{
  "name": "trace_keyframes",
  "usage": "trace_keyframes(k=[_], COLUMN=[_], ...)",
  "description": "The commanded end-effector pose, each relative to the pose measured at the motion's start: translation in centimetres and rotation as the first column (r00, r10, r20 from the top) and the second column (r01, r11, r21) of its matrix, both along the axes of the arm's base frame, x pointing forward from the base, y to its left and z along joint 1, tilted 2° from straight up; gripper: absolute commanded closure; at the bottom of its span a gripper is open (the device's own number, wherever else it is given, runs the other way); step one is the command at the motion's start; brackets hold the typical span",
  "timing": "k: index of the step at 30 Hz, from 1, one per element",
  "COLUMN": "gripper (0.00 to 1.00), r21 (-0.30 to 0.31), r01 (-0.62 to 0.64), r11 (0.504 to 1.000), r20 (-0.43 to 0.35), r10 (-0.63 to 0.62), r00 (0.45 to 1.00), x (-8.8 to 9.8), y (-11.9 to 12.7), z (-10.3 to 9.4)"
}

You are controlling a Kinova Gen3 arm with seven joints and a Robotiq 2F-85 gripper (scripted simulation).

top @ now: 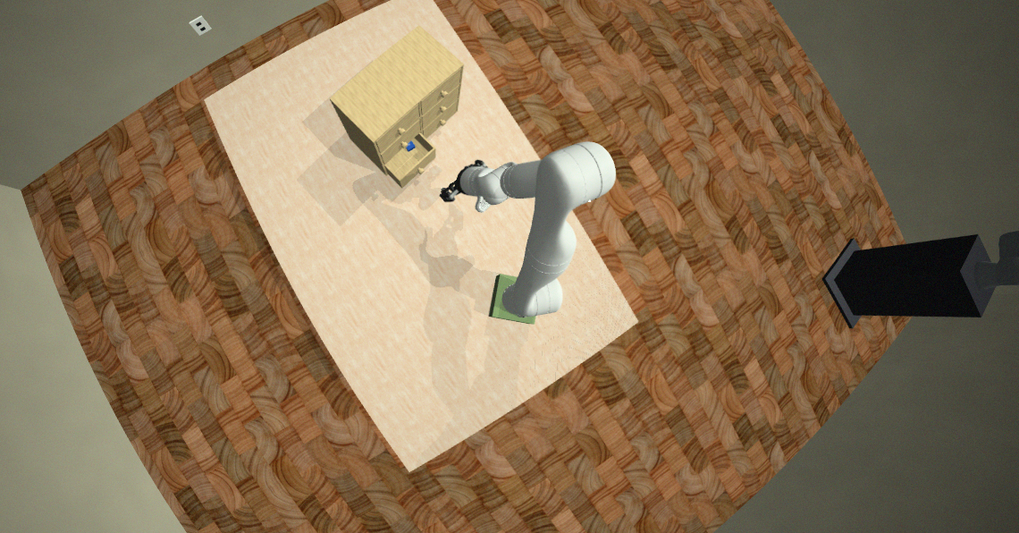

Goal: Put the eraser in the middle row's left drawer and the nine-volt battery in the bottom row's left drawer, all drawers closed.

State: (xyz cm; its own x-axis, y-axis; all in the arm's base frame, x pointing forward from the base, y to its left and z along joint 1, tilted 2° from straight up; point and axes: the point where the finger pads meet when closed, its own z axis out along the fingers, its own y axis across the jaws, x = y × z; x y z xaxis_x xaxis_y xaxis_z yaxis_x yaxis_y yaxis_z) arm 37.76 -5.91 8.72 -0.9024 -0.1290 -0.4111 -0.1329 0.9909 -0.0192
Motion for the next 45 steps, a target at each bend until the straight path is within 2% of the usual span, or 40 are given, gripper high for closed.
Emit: trace_keyframes(k=[1,45], gripper=[0.00,0.00], r21=[-0.004,-0.025], r01=[-0.003,-0.001], r11=[1.000,1.000], r20=[0.003,-0.126], r10=[0.003,-0.002], r00=[1.000,0.992], x=[0.29,0.42], y=[0.01,-0.04], z=[0.27,1.25])
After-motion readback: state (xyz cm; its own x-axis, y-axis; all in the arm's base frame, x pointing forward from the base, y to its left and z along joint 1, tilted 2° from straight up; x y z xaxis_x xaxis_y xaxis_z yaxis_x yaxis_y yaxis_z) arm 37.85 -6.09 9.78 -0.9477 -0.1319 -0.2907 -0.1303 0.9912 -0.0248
